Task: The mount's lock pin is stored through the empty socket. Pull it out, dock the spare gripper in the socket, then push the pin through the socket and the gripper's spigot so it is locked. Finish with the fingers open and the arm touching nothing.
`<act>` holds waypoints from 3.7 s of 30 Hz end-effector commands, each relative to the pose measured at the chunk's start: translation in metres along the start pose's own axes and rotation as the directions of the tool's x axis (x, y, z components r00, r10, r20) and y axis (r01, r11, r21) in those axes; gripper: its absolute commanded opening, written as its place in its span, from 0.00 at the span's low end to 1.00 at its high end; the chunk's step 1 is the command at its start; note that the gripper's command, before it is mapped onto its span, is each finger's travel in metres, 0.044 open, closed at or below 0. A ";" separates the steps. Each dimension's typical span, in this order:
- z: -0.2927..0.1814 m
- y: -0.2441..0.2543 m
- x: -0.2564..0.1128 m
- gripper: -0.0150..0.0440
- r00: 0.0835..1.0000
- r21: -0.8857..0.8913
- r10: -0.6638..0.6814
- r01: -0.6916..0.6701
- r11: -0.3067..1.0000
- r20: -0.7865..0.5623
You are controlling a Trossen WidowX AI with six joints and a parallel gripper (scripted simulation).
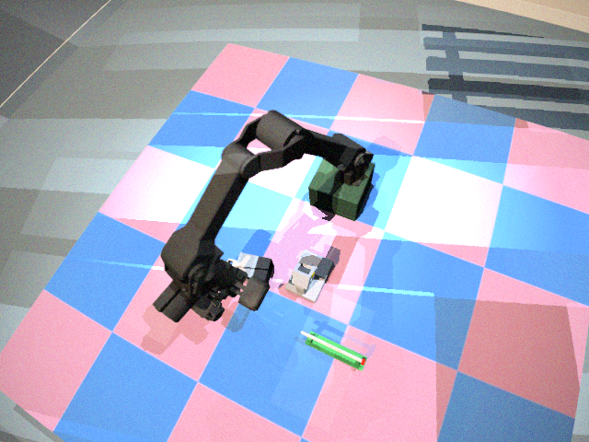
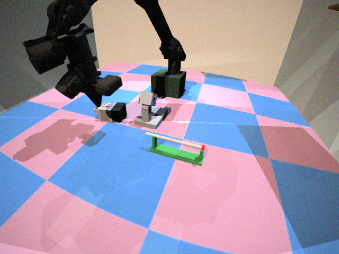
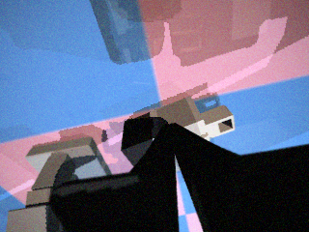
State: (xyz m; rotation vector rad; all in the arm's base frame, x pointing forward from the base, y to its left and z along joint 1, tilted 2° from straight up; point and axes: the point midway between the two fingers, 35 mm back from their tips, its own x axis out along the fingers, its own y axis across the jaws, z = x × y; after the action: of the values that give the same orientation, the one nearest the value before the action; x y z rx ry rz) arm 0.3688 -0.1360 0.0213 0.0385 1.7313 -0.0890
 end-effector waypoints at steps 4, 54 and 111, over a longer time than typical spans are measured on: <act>-0.003 0.000 -0.013 0.25 1.000 0.001 -0.001 0.001 1.000 0.006; -0.025 0.001 -0.083 1.00 0.997 0.166 -0.070 0.066 0.984 0.014; -0.051 0.000 0.051 1.00 0.833 0.950 -0.478 -0.163 0.267 0.277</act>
State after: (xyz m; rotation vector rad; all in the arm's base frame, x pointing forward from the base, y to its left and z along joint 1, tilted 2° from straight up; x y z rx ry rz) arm 0.3128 -0.1330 -0.0157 0.6947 0.8417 -1.2451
